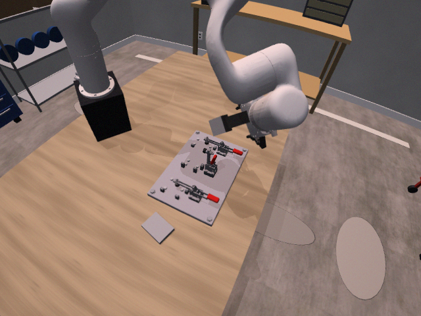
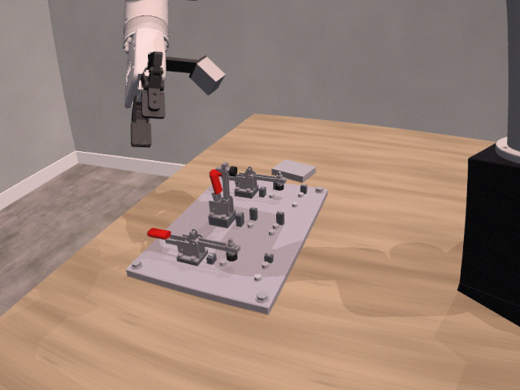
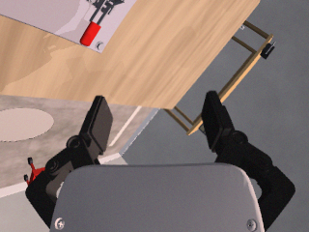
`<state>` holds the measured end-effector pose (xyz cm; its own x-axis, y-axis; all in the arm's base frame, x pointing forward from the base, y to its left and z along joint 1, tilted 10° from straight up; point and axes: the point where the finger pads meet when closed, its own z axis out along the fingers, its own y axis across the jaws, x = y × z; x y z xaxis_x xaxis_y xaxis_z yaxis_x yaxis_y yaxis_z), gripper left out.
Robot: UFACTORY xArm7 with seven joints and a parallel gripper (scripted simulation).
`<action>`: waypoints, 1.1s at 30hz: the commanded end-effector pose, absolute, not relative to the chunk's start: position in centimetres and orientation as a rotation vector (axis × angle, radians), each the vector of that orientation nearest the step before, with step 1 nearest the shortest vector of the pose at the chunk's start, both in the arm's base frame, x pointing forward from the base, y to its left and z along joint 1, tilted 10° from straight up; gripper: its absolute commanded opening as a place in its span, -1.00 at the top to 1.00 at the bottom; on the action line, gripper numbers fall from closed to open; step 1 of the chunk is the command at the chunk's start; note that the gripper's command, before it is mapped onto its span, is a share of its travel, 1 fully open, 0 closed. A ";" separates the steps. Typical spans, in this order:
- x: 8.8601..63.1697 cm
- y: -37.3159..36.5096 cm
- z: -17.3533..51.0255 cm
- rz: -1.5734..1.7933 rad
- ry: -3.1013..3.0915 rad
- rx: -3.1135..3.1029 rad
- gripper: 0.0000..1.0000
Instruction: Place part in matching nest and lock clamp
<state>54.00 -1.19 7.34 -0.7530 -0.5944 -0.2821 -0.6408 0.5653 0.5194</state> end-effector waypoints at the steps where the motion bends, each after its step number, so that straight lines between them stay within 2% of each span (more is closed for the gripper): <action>1: 53.4 -2.6 7.4 0.848 2.677 -1.153 -1.00; 13: 53.4 -2.6 7.4 0.848 2.677 -1.153 -1.00; 15: 51.8 -5.5 7.3 0.701 2.614 -1.363 -1.00; 32: 51.7 -5.7 7.3 0.692 2.609 -1.377 -1.00; 33: 50.7 -7.3 7.3 0.616 2.565 -1.496 -1.00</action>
